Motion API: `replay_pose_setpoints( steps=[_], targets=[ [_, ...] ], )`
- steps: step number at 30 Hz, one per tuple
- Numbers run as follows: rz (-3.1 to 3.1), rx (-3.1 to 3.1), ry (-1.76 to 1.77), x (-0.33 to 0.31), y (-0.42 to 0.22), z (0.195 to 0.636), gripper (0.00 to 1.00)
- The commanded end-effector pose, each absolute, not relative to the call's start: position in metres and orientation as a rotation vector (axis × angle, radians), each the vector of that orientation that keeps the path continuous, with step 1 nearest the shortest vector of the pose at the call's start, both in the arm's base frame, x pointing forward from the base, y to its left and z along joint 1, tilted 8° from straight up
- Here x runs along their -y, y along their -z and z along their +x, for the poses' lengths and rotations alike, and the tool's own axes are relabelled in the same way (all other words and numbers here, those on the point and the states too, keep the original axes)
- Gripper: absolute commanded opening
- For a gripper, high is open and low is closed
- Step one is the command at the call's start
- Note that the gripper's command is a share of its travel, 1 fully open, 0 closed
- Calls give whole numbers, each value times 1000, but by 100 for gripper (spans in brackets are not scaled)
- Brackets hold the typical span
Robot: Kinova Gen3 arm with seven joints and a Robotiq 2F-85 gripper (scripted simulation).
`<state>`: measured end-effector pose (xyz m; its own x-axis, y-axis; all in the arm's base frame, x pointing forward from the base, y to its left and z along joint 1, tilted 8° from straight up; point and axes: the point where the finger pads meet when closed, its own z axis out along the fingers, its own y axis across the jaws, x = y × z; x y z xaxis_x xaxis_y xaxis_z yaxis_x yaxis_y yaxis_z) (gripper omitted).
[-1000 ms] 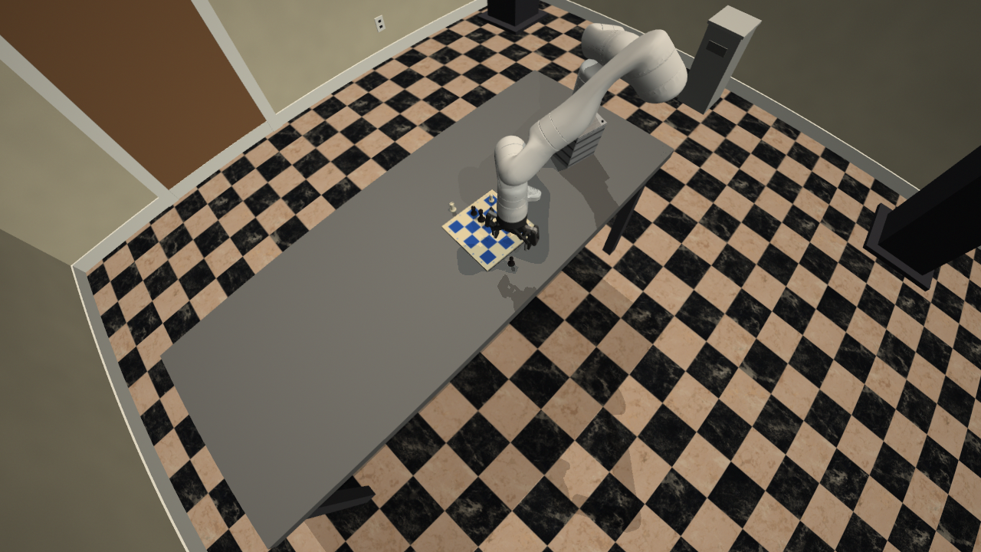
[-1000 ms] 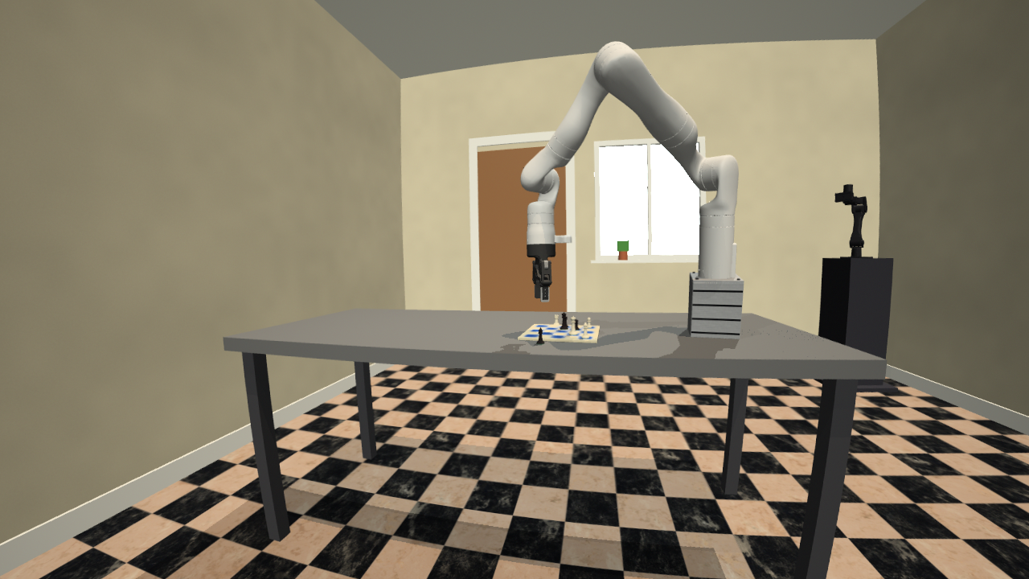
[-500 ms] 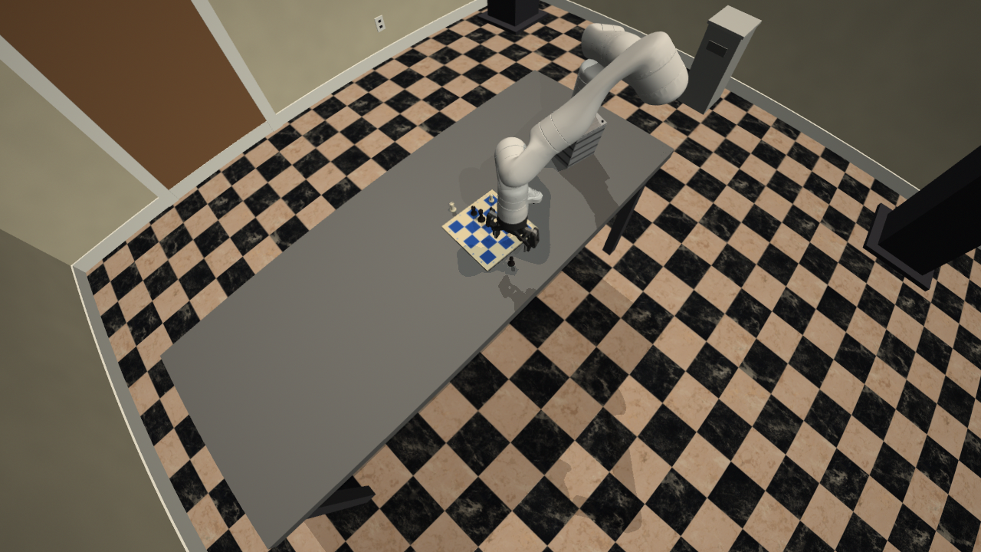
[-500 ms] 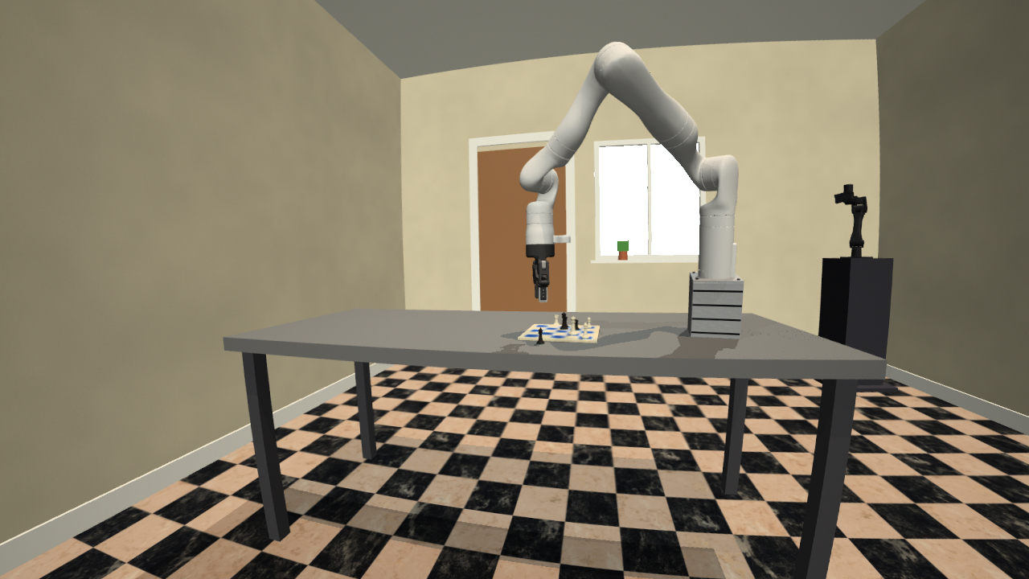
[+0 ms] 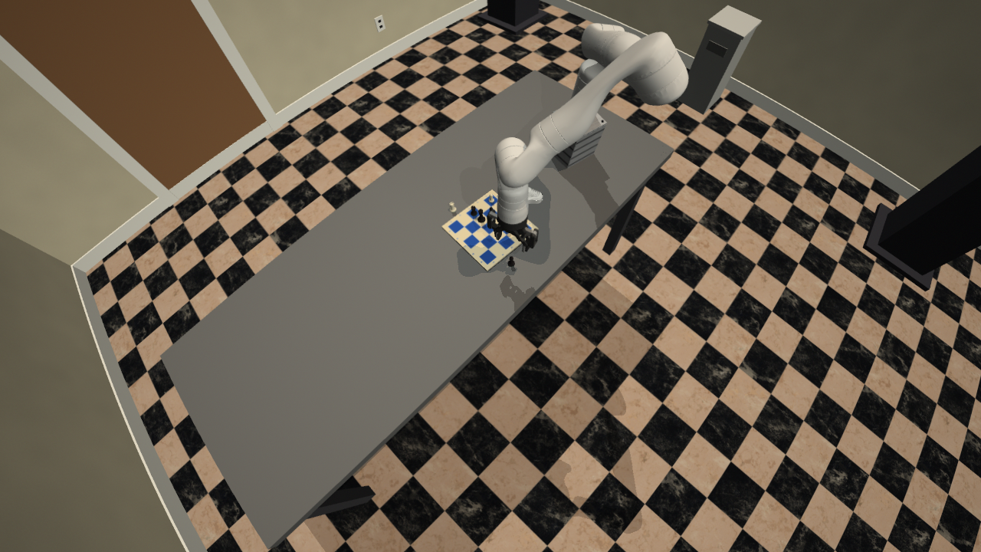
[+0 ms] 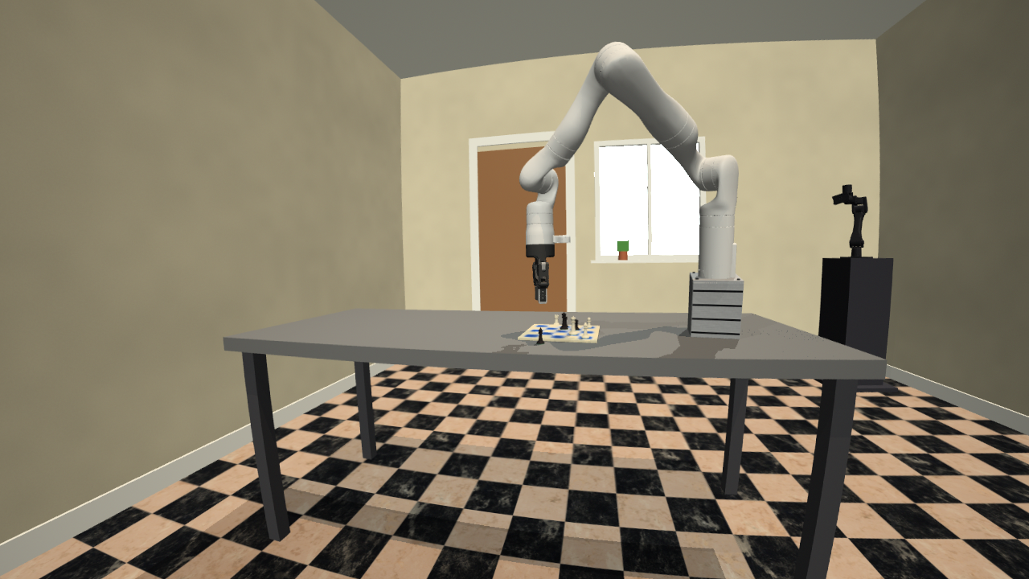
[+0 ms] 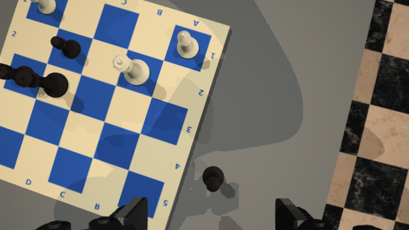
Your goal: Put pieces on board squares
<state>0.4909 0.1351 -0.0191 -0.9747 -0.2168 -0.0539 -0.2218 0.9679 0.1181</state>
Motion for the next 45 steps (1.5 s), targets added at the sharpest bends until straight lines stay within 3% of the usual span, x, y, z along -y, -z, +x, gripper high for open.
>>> replay_pose_setpoints(
  steps=[1, 45],
  targets=[
    [-342, -3074, -192, -135, 18, 491, 37],
    [-342, -3074, -192, -136, 22, 492, 37]
  ],
)
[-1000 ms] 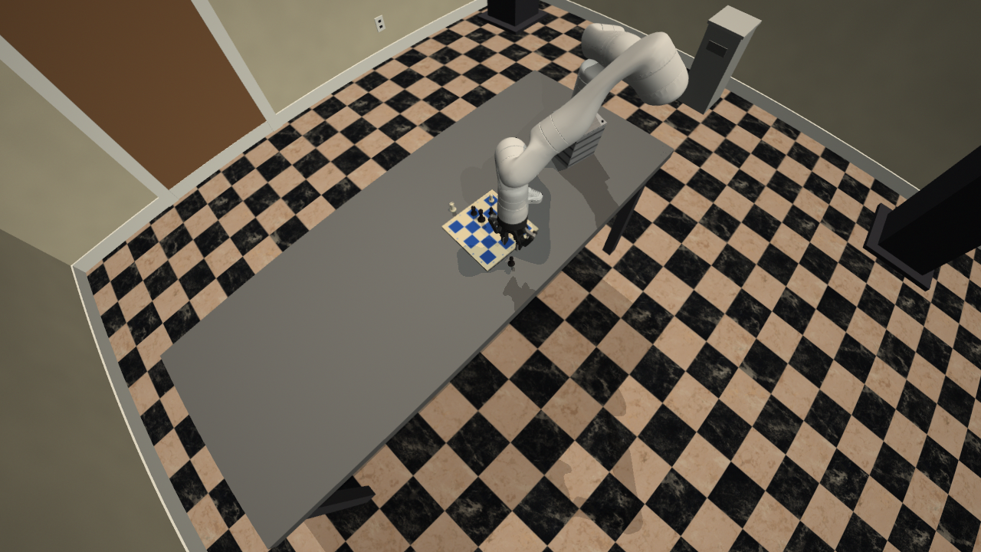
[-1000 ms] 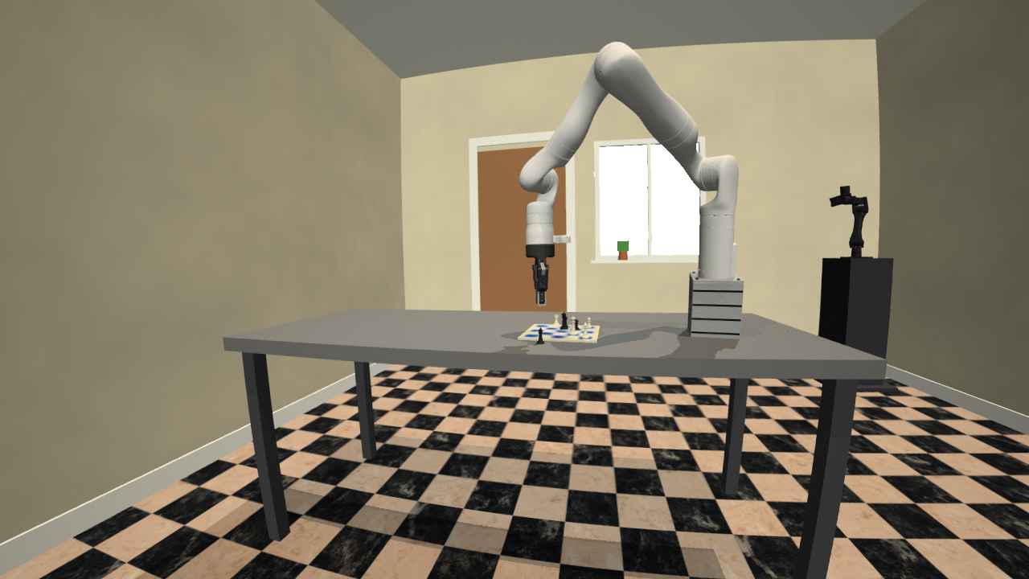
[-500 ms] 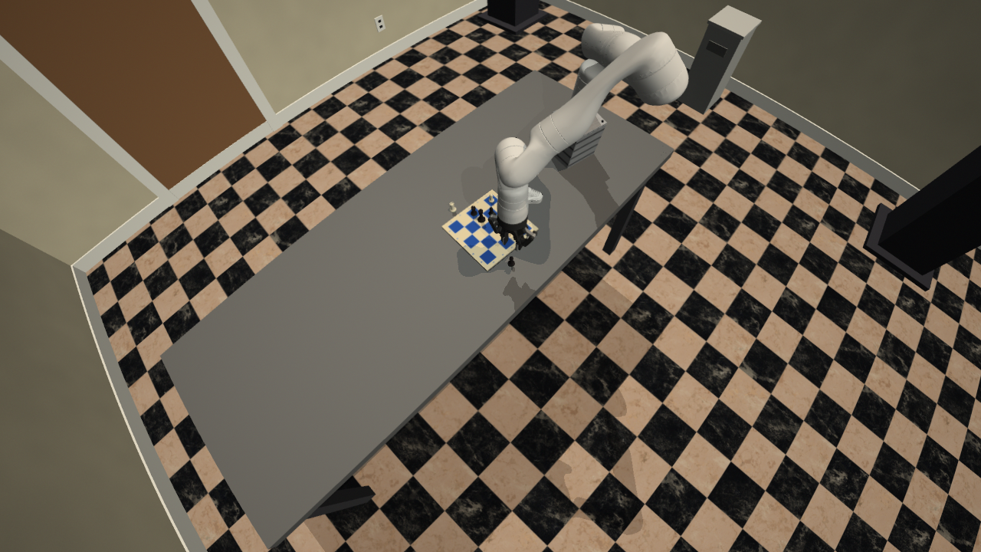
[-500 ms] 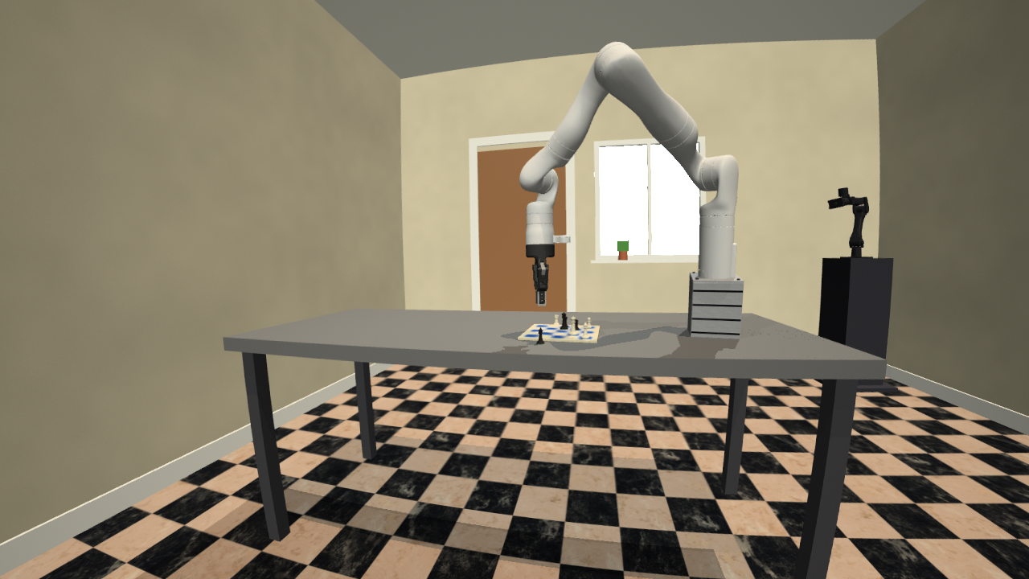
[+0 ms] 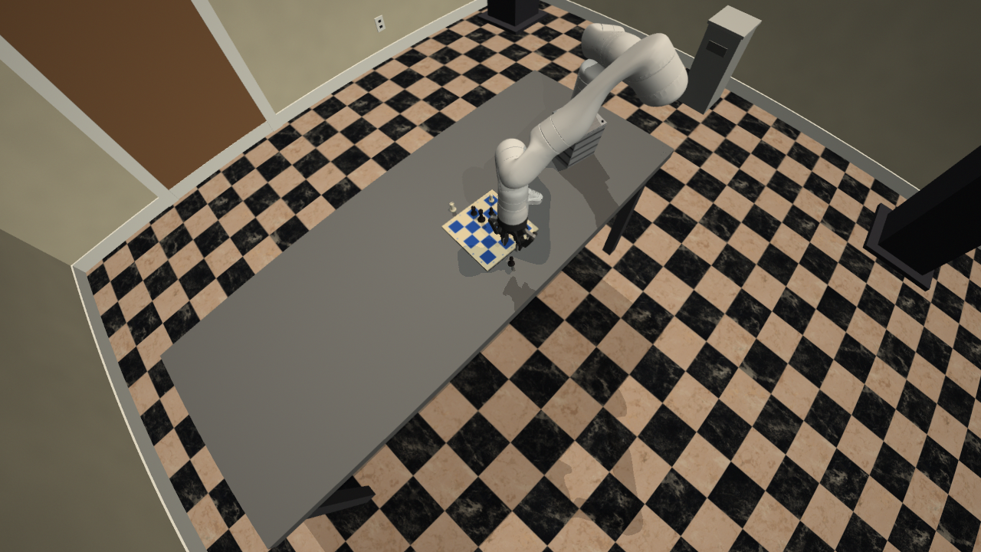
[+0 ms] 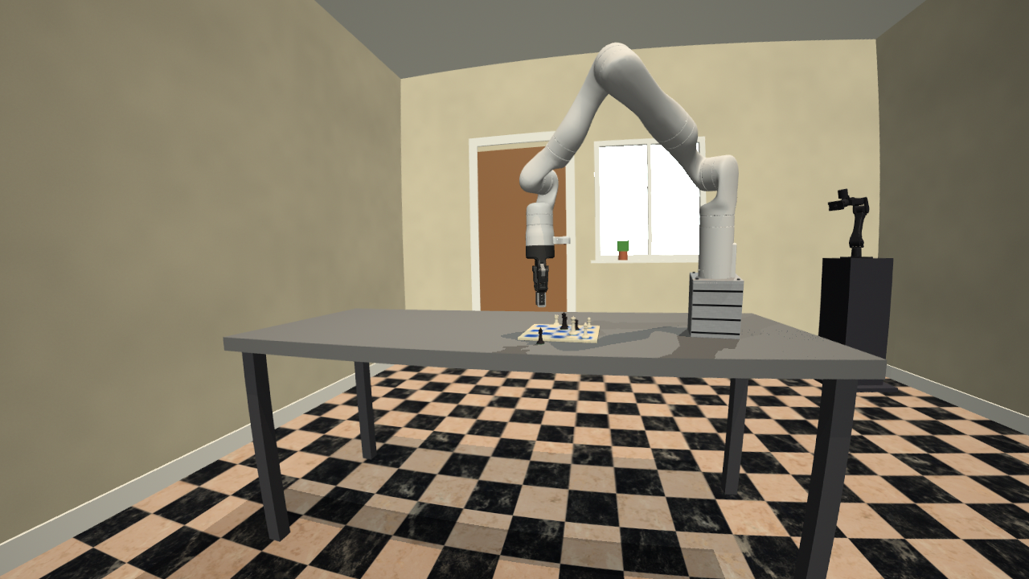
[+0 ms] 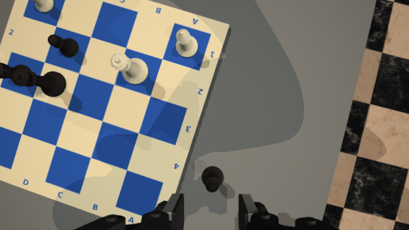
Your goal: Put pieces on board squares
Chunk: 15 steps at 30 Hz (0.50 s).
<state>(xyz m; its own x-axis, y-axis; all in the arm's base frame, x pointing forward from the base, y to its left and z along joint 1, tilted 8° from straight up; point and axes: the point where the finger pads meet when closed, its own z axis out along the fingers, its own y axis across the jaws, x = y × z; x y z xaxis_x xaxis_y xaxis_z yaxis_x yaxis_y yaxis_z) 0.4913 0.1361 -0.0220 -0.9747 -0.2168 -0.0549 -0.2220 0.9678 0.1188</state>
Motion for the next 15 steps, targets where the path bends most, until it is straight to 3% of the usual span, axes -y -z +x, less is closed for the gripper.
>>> replay_pose_setpoints(
  steps=[1, 15],
  targets=[
    [-342, -3075, -192, -136, 23, 492, 37],
    [-342, -3075, -192, -138, 40, 493, 37]
  ],
)
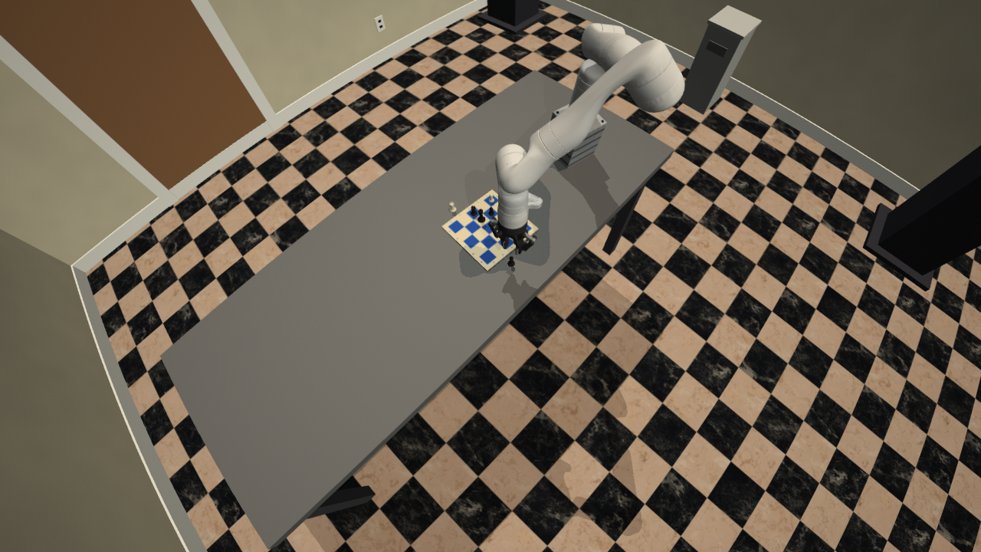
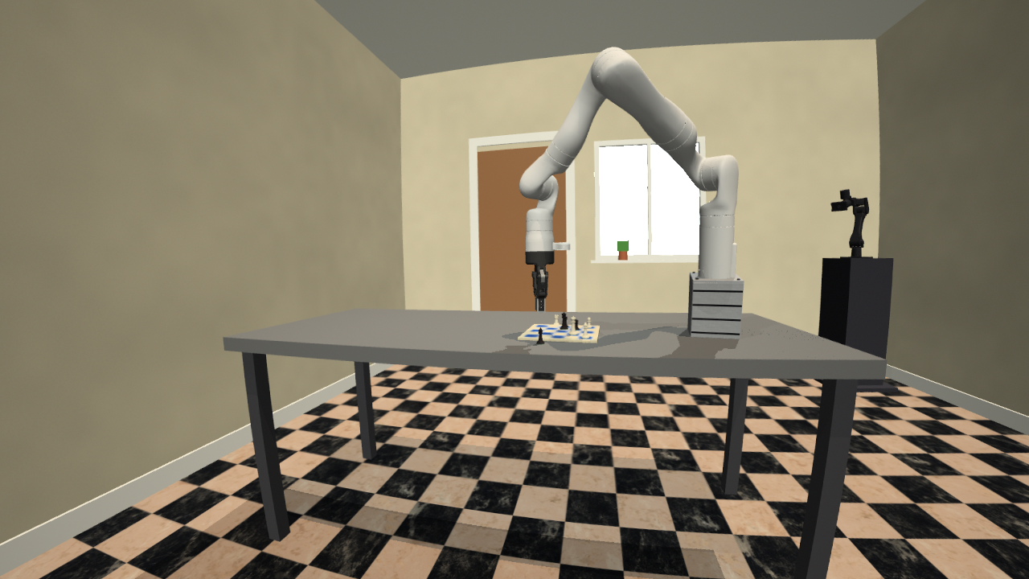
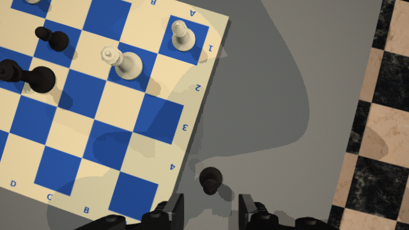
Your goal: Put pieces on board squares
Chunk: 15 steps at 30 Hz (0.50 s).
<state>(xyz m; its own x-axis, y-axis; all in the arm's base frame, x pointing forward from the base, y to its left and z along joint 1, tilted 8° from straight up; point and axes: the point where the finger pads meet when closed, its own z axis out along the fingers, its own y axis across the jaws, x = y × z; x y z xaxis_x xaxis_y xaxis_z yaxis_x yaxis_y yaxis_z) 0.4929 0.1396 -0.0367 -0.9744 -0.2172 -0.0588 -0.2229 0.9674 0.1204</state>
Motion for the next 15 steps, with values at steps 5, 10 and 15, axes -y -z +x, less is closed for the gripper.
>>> replay_pose_setpoints(
  steps=[5, 10, 15],
  targets=[
    [-342, -3075, -192, -139, 45, 493, 37],
    [-342, -3075, -192, -140, 53, 493, 37],
    [-342, -3075, -192, -141, 60, 493, 37]
  ],
)
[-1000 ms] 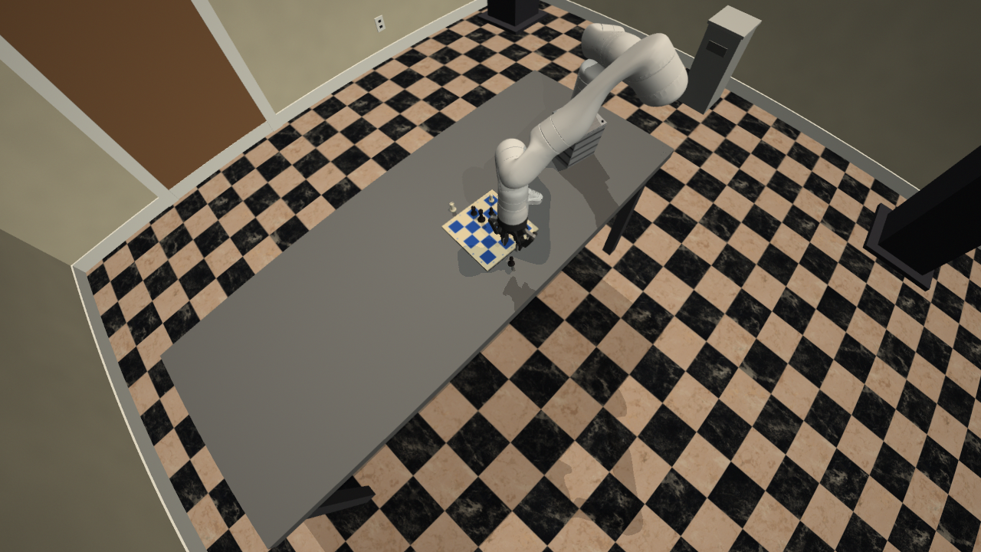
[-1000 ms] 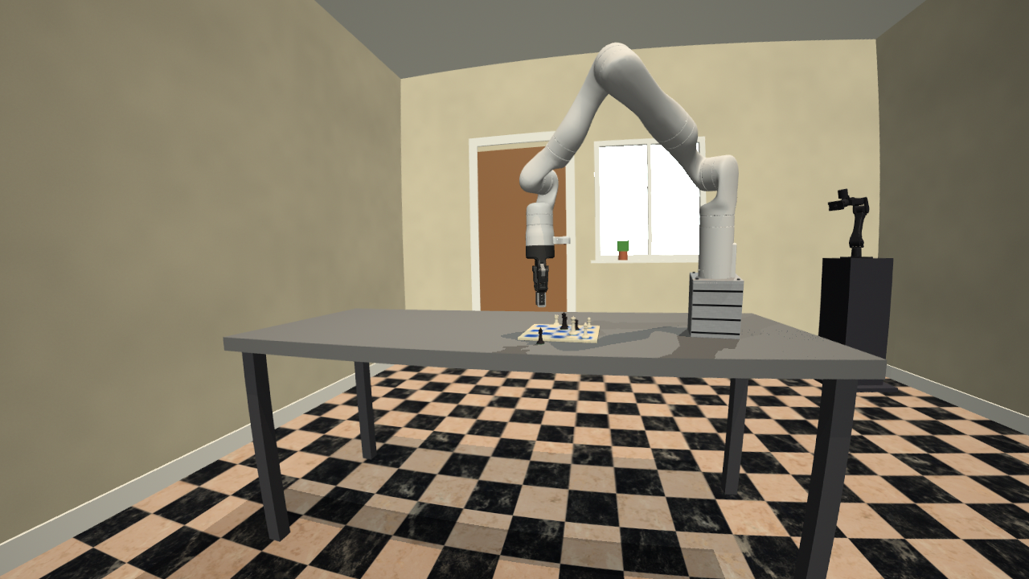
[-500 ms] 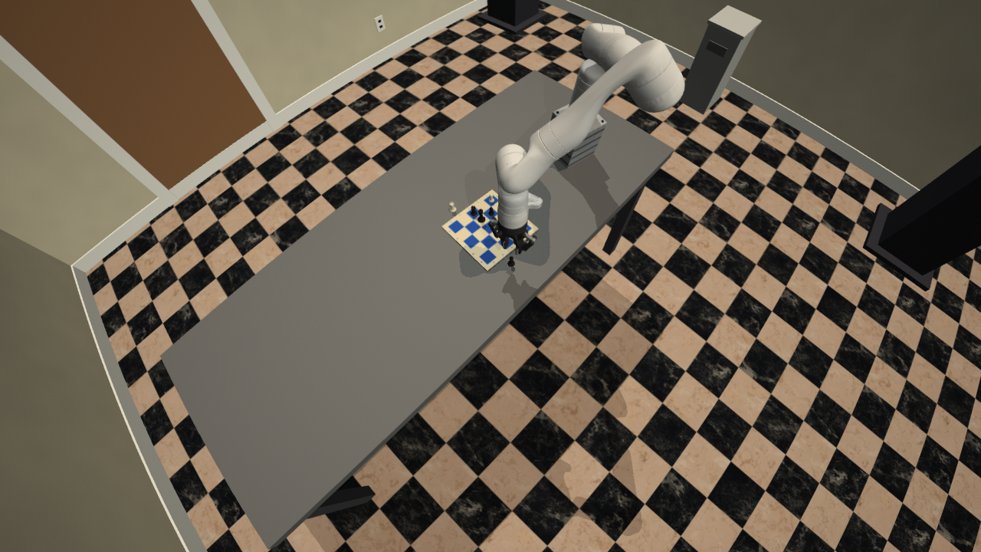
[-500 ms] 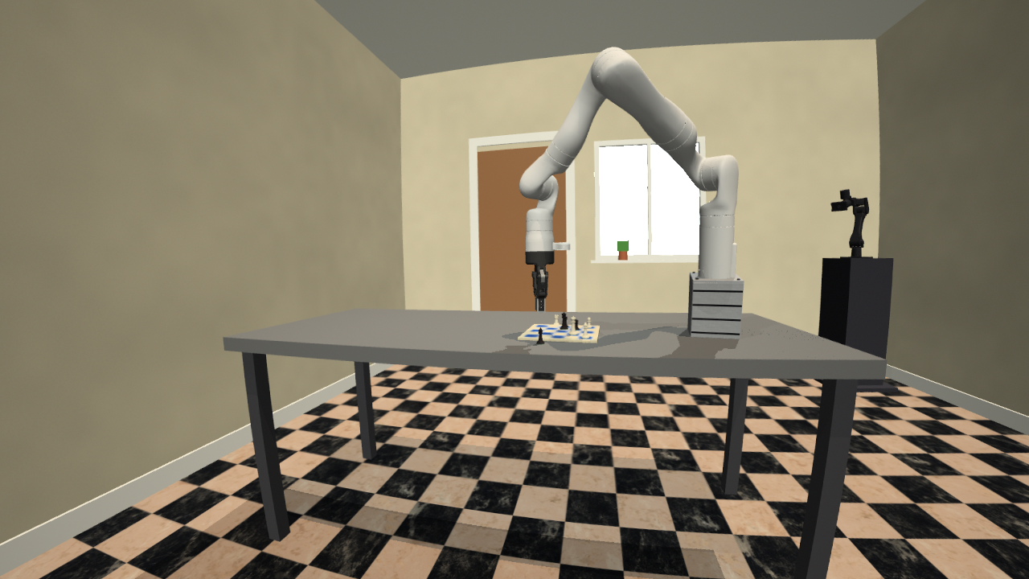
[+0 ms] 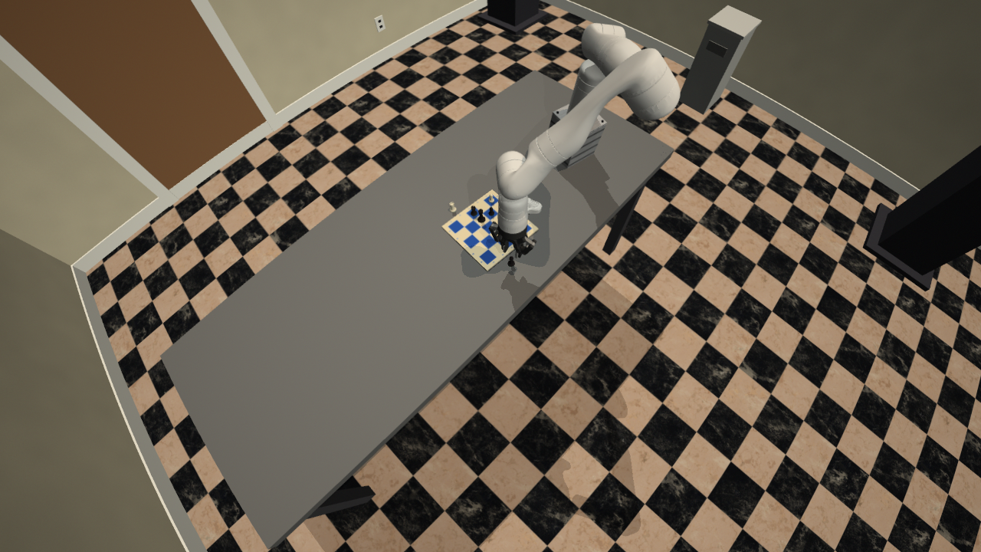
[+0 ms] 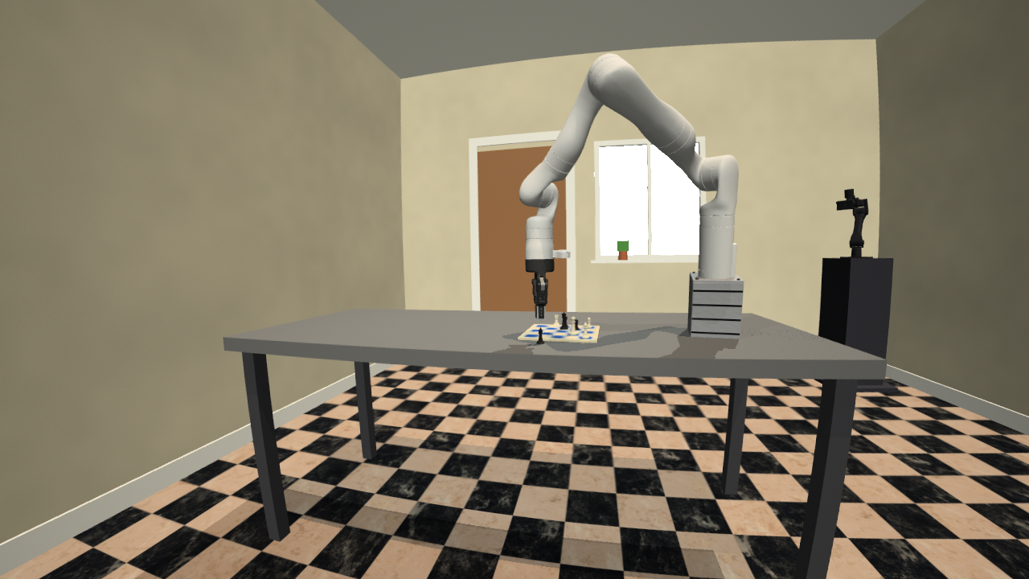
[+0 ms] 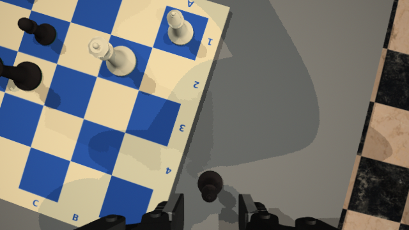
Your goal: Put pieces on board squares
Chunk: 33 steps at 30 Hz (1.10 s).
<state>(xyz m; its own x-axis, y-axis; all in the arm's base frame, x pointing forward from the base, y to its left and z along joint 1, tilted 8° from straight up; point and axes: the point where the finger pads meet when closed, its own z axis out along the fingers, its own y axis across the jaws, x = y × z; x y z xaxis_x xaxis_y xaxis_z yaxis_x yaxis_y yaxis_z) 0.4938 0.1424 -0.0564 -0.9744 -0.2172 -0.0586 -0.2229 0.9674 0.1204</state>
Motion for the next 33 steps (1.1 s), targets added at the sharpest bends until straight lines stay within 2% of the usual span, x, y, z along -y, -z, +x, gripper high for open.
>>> replay_pose_setpoints(
  steps=[1, 33],
  targets=[
    [-342, -3075, -192, -141, 61, 493, 37],
    [-342, -3075, -192, -142, 69, 494, 37]
  ],
)
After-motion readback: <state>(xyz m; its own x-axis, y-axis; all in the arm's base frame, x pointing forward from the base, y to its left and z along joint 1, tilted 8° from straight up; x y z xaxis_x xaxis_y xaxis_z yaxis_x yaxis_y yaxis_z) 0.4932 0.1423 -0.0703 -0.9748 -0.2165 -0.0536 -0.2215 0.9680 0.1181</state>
